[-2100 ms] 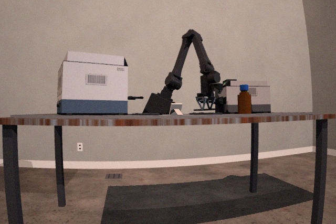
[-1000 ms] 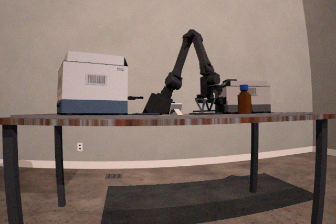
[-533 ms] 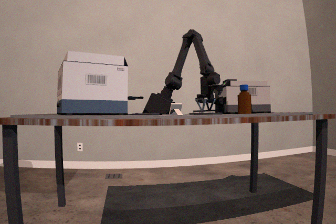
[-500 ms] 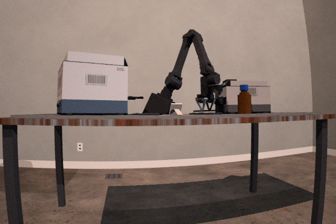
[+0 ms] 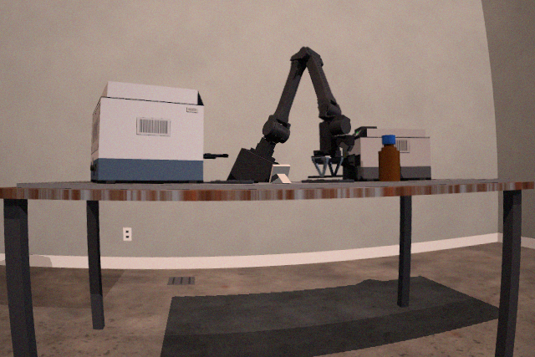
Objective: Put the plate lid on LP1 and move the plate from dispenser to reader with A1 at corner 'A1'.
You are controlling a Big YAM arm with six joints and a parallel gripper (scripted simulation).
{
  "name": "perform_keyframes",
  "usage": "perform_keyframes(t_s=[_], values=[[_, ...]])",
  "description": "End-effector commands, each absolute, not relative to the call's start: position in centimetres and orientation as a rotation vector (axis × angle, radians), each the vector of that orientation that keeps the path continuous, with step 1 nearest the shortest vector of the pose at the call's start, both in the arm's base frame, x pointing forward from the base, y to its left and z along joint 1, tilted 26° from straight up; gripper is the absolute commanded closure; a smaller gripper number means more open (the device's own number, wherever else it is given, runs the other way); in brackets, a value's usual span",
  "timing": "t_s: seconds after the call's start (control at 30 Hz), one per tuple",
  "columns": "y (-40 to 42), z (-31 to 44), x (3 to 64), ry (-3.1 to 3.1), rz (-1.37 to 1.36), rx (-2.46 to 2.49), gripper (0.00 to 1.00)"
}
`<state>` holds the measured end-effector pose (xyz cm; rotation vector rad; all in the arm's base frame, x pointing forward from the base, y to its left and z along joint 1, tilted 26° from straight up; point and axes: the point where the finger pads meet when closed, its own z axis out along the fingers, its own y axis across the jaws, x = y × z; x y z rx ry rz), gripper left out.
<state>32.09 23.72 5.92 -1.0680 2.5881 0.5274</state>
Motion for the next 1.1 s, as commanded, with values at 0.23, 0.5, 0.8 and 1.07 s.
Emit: perform_keyframes(t_s=[0.23,0.5,0.8,1.07], values=[[23.8,7.8,34.1,2.529,0.519,-1.035,0.15],[23.8,7.4,34.0,2.539,0.520,-1.030,0.15],[23.7,7.0,33.8,2.550,0.520,-1.028,0.15],[23.7,6.7,33.7,2.560,0.521,-1.024,0.15]])
